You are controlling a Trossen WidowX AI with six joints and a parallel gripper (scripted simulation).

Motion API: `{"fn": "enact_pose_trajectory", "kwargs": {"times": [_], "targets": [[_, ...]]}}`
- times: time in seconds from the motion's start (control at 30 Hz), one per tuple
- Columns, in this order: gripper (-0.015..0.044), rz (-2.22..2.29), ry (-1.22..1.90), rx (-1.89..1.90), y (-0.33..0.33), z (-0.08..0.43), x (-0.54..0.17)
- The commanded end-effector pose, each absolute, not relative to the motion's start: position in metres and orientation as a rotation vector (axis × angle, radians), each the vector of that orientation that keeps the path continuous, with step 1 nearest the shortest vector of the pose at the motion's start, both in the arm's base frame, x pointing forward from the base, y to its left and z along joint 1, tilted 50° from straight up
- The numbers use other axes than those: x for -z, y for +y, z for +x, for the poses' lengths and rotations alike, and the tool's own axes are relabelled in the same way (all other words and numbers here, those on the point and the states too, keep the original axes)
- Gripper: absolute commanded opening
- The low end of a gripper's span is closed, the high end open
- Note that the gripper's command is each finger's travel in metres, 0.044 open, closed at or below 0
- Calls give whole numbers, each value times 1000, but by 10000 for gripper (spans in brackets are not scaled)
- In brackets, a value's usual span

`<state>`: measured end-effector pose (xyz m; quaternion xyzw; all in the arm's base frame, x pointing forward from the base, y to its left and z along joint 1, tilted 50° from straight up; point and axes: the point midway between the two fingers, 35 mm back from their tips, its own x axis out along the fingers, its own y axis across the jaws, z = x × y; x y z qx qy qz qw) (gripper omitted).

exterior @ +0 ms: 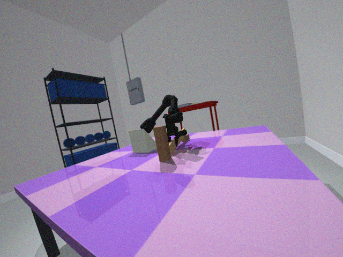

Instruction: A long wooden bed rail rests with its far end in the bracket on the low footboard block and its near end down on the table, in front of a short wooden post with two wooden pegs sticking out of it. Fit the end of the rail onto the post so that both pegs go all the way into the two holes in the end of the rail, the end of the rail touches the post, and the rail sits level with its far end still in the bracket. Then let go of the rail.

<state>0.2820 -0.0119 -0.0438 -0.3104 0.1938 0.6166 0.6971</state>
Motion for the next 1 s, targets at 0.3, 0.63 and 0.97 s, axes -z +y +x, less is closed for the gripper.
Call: {"fn": "enact_pose_trajectory", "kwargs": {"times": [0.3,0.63,0.97], "targets": [[0,-685,434,-1373,-11,282,44],[0,-685,434,-1373,-12,282,44],[0,-685,434,-1373,-16,281,41]]}}
